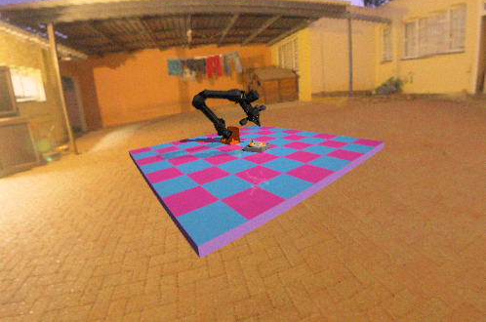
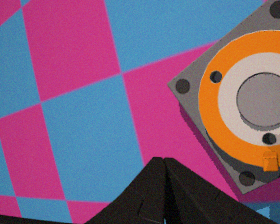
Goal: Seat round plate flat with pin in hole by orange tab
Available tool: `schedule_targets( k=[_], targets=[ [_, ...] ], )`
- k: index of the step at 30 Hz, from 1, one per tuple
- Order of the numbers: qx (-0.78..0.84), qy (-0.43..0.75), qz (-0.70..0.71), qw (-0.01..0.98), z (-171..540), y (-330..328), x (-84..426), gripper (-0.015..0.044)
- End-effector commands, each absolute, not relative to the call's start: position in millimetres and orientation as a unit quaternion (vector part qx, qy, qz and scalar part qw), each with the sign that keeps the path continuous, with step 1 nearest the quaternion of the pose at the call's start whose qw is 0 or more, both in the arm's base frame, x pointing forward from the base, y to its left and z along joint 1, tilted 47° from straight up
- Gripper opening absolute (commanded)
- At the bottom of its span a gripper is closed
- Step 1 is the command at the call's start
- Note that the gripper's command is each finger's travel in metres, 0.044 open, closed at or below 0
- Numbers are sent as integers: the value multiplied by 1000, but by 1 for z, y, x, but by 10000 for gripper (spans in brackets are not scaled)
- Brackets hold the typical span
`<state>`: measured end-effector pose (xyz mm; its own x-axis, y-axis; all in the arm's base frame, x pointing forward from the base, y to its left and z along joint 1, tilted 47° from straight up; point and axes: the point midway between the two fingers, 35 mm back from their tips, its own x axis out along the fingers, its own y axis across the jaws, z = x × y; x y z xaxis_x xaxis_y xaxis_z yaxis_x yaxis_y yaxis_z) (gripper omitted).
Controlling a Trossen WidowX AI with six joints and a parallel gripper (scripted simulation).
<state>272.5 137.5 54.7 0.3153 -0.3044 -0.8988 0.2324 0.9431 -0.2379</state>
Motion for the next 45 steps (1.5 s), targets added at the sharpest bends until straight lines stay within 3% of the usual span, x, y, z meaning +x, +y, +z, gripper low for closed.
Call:
schedule_targets(
  k=[1, 8, 25, 45],
  targets=[
    [-116, 589, -201, 774, 40, 127, 264, 0],
    [-298, 619, -260, 678, 27, 104, 250, 0],
    [-299, 619, -261, 678, -4, 67, 254, 0],
    [-299, 619, -261, 678, 10, 52, 249, 0]
  ],
)
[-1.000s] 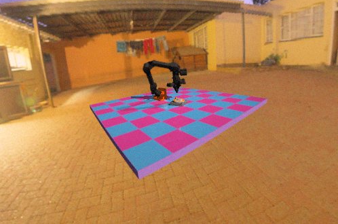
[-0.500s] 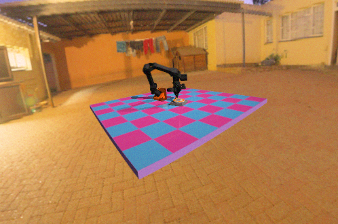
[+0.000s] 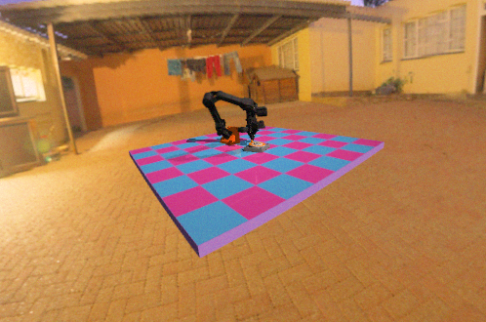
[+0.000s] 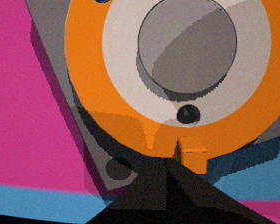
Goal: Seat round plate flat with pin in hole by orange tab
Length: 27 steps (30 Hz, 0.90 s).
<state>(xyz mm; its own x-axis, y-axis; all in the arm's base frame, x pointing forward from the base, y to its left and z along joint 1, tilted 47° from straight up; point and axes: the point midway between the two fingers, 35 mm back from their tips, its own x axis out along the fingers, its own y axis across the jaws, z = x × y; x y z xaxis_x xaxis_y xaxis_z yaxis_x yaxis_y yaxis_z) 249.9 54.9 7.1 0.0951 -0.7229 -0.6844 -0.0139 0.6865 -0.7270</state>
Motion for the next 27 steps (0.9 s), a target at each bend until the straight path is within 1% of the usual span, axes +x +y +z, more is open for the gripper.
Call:
schedule_targets(
  k=[1, 17, 27],
  targets=[
    [-299, 619, -261, 678, 11, 52, 249, 0],
    [-299, 619, -261, 678, 19, 45, 251, 0],
    [-299, 620, -260, 678, 48, 77, 245, 0]
  ],
)
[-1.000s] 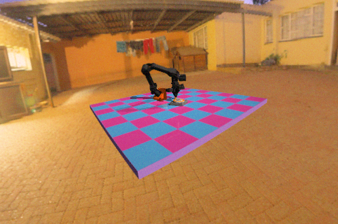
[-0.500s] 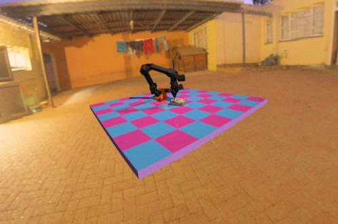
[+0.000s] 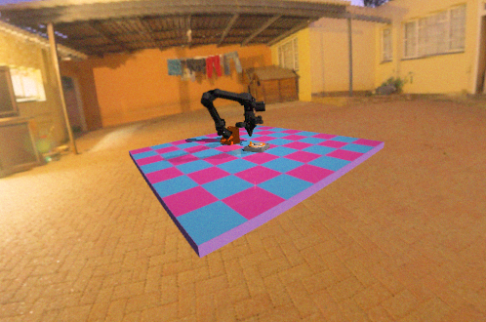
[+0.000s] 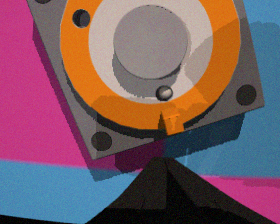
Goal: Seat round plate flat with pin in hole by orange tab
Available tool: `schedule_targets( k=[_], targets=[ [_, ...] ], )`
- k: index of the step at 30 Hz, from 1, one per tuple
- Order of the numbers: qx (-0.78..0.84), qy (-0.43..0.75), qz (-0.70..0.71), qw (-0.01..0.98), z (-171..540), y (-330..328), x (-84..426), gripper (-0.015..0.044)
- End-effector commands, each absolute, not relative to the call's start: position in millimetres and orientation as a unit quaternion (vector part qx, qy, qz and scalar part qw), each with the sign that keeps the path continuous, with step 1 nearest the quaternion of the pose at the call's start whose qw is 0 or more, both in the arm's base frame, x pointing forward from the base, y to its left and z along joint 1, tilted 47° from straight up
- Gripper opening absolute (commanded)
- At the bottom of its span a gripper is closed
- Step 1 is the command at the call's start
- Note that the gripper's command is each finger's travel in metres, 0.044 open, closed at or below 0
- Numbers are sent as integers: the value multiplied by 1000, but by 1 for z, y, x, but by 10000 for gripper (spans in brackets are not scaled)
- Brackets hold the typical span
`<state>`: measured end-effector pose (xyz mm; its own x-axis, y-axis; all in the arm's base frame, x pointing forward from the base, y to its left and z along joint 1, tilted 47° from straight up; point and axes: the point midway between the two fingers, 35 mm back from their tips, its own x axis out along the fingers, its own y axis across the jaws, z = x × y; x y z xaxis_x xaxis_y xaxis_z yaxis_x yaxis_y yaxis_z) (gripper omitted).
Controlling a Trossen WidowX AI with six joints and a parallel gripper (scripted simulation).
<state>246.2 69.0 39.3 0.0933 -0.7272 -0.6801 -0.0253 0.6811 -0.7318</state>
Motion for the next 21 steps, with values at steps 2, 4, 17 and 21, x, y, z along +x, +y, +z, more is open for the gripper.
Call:
schedule_targets(
  k=[2, 4, 17, 21],
  targets=[
    [-299, 620, -260, 678, 50, 80, 245, 0],
    [-302, 620, -259, 676, 44, 75, 246, 0],
    [-302, 620, -259, 676, 44, 75, 246, 0],
    [-302, 620, -259, 676, 44, 75, 246, 0]
  ],
)
